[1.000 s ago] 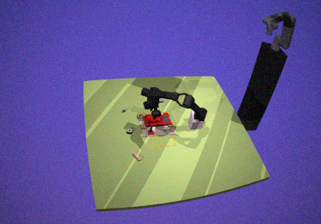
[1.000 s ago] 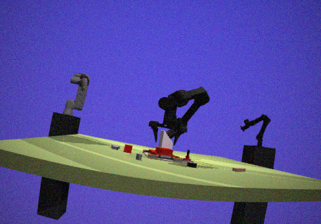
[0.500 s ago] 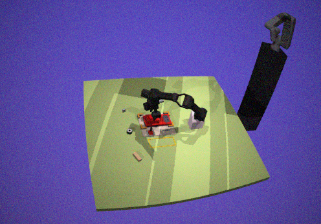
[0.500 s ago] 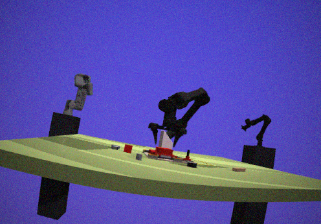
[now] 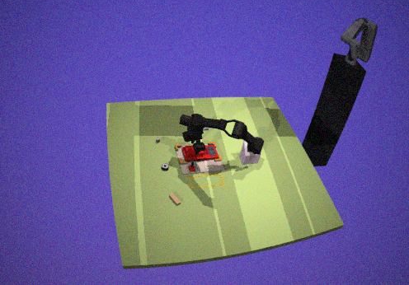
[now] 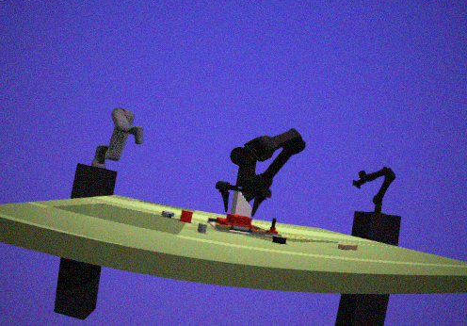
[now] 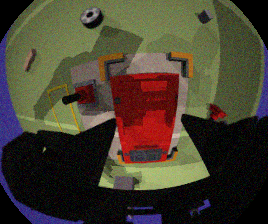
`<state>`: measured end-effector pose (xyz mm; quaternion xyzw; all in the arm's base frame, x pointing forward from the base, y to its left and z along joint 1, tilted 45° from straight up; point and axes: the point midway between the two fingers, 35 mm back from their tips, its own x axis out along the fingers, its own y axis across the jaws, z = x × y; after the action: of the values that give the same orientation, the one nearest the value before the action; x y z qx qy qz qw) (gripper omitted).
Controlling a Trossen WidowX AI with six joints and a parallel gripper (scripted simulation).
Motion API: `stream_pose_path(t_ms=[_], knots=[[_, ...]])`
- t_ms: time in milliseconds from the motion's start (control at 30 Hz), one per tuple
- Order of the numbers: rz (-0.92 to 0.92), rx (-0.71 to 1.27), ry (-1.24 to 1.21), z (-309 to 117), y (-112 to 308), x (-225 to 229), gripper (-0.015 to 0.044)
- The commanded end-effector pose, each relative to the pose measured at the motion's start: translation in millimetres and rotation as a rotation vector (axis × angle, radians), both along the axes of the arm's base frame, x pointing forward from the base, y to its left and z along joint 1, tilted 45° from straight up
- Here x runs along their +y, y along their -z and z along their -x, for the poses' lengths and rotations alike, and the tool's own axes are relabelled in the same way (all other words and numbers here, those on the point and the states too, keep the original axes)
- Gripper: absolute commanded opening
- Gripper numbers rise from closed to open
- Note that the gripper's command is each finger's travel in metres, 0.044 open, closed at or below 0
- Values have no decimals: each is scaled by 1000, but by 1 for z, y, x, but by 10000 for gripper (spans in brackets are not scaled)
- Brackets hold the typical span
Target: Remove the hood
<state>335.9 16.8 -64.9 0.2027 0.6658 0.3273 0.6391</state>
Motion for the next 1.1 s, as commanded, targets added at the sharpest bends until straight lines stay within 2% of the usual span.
stream_pose_path(t_ms=[0,1067], knots=[[-4,8,3,1,2,2,440],[-4,8,3,3,13,13,440]])
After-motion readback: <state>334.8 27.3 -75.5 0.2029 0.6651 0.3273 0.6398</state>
